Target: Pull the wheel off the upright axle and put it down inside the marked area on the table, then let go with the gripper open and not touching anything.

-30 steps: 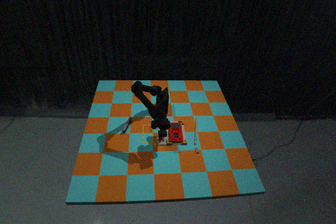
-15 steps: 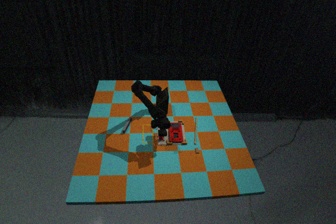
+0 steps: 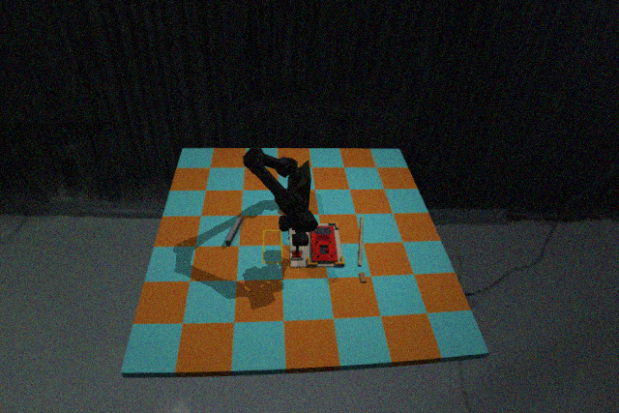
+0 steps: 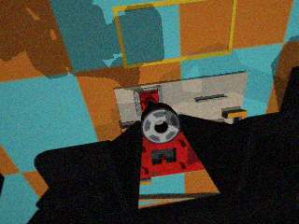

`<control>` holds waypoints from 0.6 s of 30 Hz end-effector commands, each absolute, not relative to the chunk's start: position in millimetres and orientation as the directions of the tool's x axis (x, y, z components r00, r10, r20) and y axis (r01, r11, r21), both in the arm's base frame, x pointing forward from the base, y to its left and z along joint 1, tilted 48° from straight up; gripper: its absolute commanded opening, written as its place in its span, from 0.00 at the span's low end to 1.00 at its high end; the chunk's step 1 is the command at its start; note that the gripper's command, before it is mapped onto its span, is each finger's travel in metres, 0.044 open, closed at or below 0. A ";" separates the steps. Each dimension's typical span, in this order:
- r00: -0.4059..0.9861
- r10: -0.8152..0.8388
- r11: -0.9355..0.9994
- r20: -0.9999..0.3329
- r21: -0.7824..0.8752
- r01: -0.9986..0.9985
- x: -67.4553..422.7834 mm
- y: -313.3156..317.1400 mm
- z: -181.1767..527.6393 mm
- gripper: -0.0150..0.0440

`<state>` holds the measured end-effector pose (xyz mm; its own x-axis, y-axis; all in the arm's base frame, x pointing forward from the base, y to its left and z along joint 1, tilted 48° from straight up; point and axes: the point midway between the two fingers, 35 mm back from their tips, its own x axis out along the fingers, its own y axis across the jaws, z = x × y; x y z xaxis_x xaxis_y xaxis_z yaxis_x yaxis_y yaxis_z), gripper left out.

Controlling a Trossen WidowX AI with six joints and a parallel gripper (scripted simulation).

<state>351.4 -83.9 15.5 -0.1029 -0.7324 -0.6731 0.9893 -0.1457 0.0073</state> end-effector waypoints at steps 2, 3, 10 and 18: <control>-0.098 -0.733 -0.143 -0.674 0.010 0.990 351.7 -81.1 18.1 0.25; -0.098 -0.732 -0.143 -0.674 0.010 0.990 351.0 -82.1 19.6 0.25; -0.098 -0.730 -0.144 -0.676 0.012 0.990 339.0 -96.1 40.0 0.25; -0.097 -0.729 -0.145 -0.678 0.014 0.989 322.4 -111.6 62.1 0.25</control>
<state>327.8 -106.5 53.4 -0.1029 -0.7253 -0.6807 0.9889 -0.1485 0.0088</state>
